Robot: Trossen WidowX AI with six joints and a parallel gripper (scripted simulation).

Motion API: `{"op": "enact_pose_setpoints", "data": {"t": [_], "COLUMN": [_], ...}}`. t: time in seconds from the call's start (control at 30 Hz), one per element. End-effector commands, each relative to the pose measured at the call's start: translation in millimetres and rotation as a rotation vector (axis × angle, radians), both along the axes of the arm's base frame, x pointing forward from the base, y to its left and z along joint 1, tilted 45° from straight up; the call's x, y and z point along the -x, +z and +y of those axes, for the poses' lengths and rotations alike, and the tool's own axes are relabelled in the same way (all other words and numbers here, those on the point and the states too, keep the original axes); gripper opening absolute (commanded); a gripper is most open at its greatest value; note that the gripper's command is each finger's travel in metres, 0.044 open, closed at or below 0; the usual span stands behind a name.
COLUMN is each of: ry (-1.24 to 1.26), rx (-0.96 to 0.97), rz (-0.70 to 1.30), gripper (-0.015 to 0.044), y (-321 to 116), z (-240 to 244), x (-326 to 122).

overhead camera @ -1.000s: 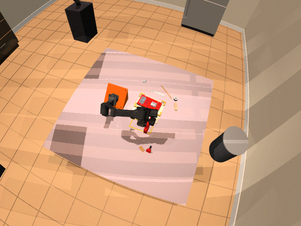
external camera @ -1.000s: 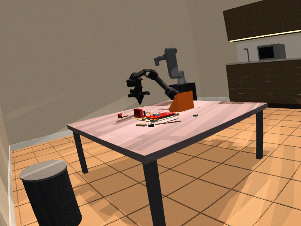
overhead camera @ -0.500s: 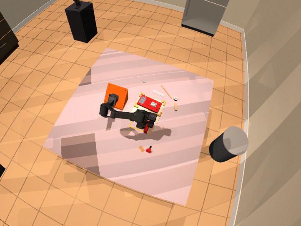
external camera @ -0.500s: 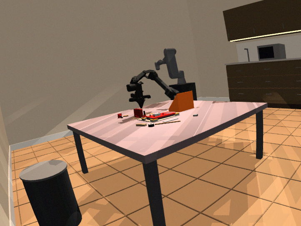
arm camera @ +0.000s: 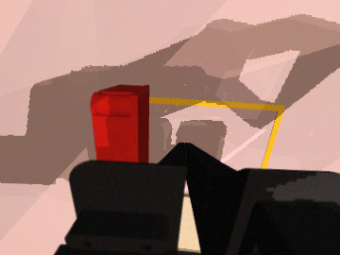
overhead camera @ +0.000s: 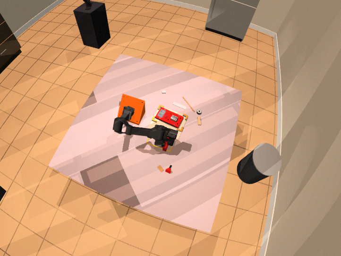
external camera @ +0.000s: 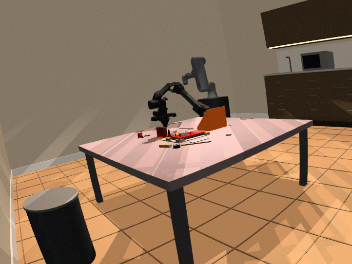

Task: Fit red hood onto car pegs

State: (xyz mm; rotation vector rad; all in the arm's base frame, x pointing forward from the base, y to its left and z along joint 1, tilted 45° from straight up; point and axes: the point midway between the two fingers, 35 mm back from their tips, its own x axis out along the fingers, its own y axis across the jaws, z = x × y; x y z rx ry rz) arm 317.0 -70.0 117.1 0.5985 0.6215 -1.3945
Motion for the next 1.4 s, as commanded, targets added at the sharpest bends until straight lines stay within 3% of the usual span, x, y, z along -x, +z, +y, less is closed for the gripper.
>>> {"op": "enact_pose_setpoints", "data": {"t": [0.0, 1.37], "ry": [0.004, 0.004], "rx": [0.002, 0.002], "rz": [0.001, 0.000], "gripper": [0.0000, 0.0000], "y": [0.9, 3.2], "z": [-0.1, 1.9], "x": [-2.7, -24.0]}}
